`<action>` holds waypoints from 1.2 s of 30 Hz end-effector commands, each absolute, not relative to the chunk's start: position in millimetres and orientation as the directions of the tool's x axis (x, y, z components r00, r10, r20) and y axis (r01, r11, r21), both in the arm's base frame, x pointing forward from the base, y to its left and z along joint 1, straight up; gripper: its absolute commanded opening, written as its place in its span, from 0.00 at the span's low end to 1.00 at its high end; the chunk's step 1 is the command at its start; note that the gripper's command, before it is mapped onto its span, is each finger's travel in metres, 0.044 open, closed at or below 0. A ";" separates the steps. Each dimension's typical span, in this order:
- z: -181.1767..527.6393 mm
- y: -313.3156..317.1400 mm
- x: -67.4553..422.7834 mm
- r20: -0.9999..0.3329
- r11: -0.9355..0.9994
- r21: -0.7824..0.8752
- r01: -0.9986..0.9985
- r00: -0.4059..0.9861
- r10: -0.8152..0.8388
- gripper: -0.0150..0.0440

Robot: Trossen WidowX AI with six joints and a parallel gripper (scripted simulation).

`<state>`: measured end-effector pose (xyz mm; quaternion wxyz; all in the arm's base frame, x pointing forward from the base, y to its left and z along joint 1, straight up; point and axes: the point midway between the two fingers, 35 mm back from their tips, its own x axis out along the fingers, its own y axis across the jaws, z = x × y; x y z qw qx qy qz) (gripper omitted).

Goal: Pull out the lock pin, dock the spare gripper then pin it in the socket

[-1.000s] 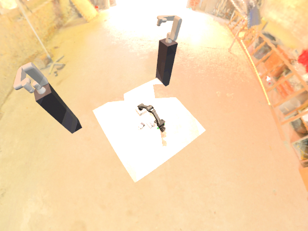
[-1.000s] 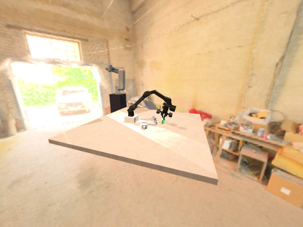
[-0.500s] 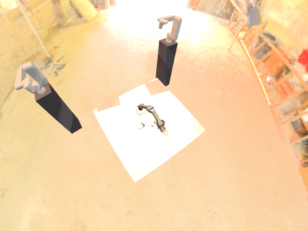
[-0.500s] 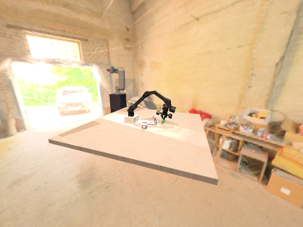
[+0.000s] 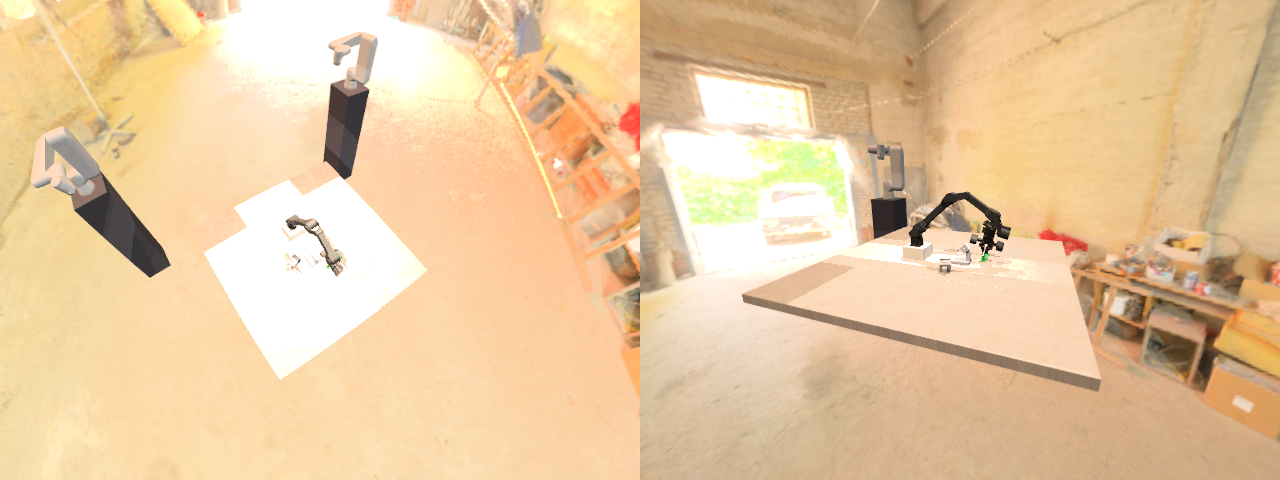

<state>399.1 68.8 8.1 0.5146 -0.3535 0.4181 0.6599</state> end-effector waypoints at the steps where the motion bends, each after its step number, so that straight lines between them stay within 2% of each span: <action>1: -2.0 68.0 398.6 -0.897 -0.120 0.191 -0.974 -0.223 0.381 0.25; 36: -10.9 67.9 398.2 -0.891 -0.096 0.182 -0.979 -0.205 0.406 0.25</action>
